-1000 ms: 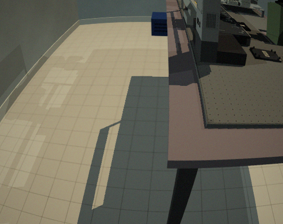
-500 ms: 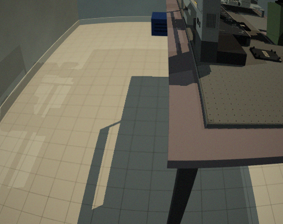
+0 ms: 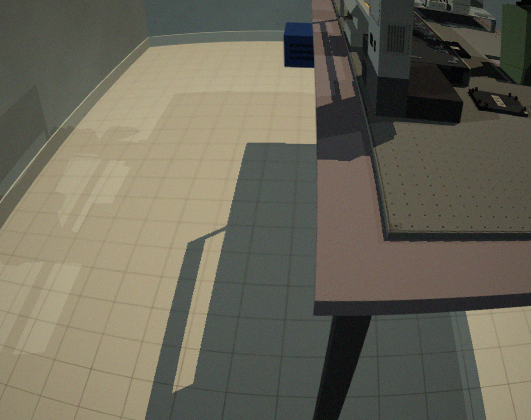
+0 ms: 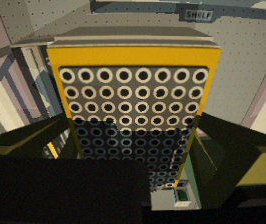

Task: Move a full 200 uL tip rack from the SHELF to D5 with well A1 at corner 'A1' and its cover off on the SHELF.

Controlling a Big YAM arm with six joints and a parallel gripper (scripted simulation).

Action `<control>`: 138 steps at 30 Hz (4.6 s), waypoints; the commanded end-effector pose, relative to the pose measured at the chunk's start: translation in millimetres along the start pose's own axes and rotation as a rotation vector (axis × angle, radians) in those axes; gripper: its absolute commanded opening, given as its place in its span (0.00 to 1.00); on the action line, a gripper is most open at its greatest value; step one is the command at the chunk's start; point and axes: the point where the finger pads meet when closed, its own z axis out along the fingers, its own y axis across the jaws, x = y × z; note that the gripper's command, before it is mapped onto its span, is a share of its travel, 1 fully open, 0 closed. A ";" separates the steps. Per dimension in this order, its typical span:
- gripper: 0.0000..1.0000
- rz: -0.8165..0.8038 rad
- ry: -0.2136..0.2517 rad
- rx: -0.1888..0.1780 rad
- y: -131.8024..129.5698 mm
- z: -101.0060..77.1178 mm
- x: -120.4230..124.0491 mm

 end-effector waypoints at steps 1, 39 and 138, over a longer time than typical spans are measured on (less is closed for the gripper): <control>0.00 0.039 -0.092 -0.072 11.1 -42.3 -26.6; 0.00 -0.001 -0.051 -0.036 -41.3 -18.0 24.0; 0.00 0.014 -0.023 -0.084 -23.9 -25.4 292.0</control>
